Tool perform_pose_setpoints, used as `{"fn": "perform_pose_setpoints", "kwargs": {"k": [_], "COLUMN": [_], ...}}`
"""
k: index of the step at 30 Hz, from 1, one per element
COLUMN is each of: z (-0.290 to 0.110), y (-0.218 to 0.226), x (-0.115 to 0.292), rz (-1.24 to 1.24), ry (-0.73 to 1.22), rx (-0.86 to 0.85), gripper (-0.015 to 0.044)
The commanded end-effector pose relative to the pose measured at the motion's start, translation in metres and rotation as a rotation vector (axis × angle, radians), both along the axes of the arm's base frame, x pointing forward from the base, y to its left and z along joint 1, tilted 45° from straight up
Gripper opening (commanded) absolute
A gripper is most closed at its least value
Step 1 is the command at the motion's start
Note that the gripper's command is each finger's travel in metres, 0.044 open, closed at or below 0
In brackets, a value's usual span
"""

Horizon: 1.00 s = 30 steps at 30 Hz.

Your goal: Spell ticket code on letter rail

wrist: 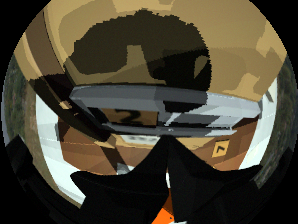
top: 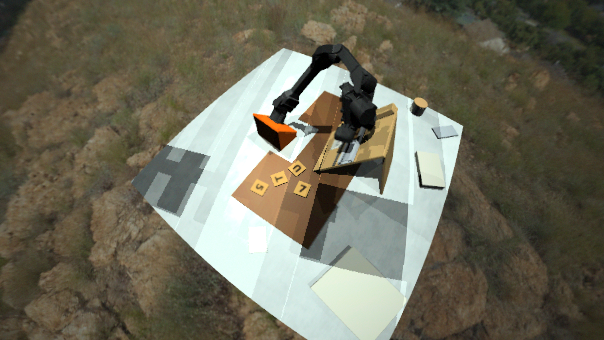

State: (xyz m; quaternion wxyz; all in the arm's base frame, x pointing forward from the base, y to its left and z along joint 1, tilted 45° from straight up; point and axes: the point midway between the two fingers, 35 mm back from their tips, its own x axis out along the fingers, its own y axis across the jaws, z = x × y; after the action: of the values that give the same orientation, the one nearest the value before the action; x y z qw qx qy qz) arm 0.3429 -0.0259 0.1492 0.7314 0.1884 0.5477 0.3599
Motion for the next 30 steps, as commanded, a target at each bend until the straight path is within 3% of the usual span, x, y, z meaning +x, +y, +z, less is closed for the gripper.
{"fn": "perform_pose_setpoints", "kwargs": {"k": [1,30], "z": [0.0,-0.004], "y": [0.003,0.013], "x": [0.003,0.013], "rz": [0.001,0.001], "ry": [0.0,-0.001], "rx": [0.002,0.002], "gripper": [0.0,0.0]}}
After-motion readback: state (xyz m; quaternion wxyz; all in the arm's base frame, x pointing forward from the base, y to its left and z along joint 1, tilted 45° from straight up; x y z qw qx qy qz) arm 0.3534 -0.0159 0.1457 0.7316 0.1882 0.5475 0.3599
